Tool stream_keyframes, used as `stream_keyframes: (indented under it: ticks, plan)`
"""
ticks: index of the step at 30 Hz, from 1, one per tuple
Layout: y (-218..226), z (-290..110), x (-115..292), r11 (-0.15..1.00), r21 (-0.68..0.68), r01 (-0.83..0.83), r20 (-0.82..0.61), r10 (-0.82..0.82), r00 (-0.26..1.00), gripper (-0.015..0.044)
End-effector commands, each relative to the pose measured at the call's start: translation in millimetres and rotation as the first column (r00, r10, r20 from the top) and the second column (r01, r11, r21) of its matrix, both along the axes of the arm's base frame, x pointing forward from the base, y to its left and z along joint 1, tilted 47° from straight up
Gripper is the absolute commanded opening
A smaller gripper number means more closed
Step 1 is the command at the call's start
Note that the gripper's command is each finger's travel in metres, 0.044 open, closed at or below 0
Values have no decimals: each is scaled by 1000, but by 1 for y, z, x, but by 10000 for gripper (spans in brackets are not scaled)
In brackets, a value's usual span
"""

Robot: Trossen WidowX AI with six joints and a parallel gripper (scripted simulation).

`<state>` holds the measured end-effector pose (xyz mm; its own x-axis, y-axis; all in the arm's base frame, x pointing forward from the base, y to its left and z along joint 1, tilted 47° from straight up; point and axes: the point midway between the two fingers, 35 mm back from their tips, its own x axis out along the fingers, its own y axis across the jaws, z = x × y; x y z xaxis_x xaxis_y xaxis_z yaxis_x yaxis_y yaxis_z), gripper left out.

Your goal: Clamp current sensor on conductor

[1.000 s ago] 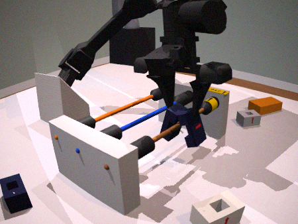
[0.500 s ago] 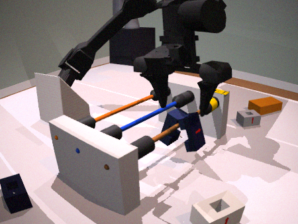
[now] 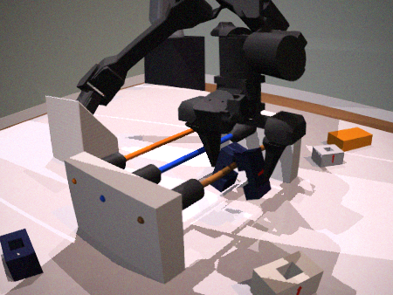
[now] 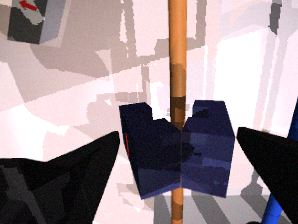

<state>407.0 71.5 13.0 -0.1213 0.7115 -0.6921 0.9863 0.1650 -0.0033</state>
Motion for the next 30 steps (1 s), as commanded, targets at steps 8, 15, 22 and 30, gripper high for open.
stream_keyframes:
  ticks: [8,15,22,30]
  plan:
    - [7,-9,1,1000,2,14,5,-14,1000,440]
    - [15,-16,-1,1000,3,14,5,-14,1000,440]
    - [14,-16,0,1000,0,22,17,-22,1000,433]
    - [14,-16,0,1000,0,22,17,-22,1000,380]
